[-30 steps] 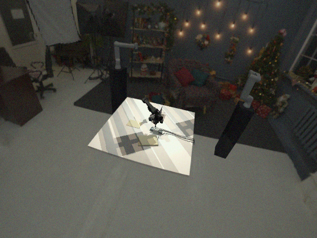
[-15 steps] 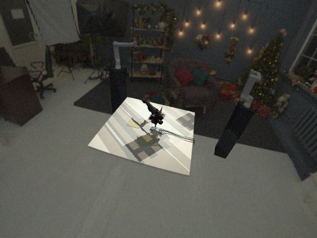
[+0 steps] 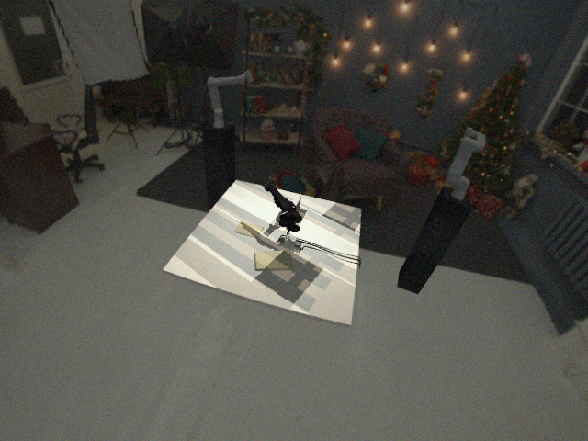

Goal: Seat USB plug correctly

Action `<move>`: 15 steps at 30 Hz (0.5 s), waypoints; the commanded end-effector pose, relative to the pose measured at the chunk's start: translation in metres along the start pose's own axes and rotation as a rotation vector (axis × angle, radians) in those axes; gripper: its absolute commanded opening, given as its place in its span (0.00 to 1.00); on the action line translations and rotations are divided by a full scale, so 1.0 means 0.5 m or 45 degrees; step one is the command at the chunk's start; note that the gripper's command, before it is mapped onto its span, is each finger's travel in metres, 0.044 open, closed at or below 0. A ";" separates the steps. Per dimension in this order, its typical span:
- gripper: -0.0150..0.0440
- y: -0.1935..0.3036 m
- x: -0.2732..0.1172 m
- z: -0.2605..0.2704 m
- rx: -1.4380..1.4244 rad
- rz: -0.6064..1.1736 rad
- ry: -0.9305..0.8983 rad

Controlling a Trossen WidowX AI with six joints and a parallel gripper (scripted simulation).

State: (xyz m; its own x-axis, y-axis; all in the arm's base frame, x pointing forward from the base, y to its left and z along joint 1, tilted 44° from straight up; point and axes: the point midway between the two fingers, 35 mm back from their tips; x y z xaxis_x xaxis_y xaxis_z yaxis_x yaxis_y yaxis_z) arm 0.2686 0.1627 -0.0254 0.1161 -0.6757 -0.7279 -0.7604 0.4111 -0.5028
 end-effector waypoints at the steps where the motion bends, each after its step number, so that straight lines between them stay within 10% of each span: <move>1: 0.25 0.000 0.001 -0.001 0.148 0.000 0.003; 15: 0.25 0.000 0.001 -0.001 0.615 0.000 0.003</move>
State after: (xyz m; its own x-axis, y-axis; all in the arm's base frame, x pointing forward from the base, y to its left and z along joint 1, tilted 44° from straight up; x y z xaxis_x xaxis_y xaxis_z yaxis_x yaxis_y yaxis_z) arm 0.2686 0.1627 -0.0254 0.1160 -0.6758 -0.7279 -0.4580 0.6139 -0.6429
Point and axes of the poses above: the point midway between the two fingers, 35 mm back from their tips, its own x axis out along the fingers, its own z axis across the jaws, y = z × x, and after that the axes turned 7 degrees about x, right-handed
